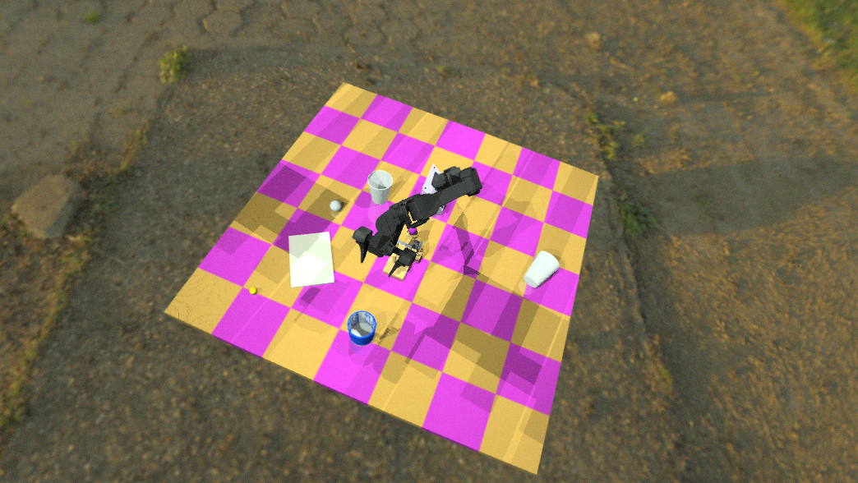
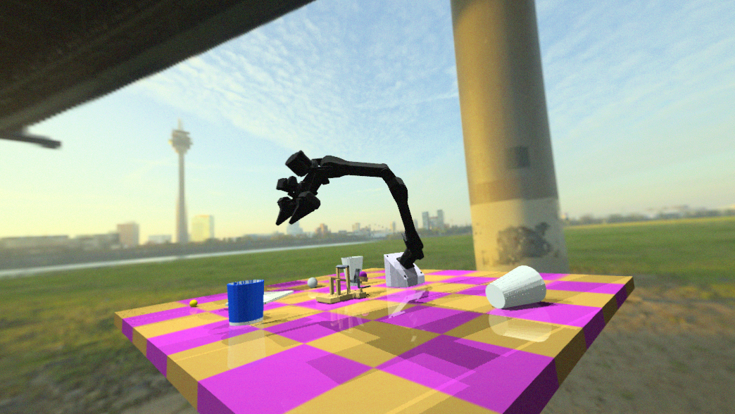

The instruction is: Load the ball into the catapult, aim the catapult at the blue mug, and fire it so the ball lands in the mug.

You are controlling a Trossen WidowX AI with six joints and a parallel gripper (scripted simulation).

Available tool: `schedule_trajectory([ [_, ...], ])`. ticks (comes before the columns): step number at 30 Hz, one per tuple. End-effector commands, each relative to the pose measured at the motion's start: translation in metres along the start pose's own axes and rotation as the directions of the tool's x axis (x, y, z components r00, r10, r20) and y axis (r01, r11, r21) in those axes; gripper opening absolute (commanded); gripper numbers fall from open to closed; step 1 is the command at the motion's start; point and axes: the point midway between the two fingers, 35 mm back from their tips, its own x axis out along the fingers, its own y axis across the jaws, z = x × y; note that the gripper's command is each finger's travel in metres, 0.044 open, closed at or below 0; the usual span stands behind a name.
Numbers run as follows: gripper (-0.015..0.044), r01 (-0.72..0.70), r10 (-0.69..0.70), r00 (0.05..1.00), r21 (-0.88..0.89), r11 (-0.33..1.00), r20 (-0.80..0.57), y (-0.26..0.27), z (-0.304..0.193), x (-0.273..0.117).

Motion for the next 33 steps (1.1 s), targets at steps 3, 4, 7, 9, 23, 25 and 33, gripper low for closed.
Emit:
schedule_trajectory([
  [3, 0.044, -0.088, 0.089, 0.991, -0.011, 0.996, 0.098, 0.02, 0.037, 0.007],
  [4, 0.044, -0.092, 0.092, 0.991, -0.012, 0.996, 0.101, 0.02, 0.039, 0.007],
  [7, 0.044, -0.092, 0.092, 0.991, -0.012, 0.996, 0.101, 0.02, 0.039, 0.007],
  [9, 0.044, -0.092, 0.092, 0.991, -0.012, 0.996, 0.101, 0.02, 0.039, 0.007],
  [23, 0.0414, -0.092, 0.092, 0.991, -0.012, 0.996, 0.101, 0.02, 0.039, 0.007],
  [25, 0.0361, -0.092, 0.092, 0.991, -0.012, 0.996, 0.101, 0.02, 0.039, 0.007],
  [33, 0.0151, -0.092, 0.092, 0.991, -0.012, 0.996, 0.101, 0.02, 0.039, 0.007],
])
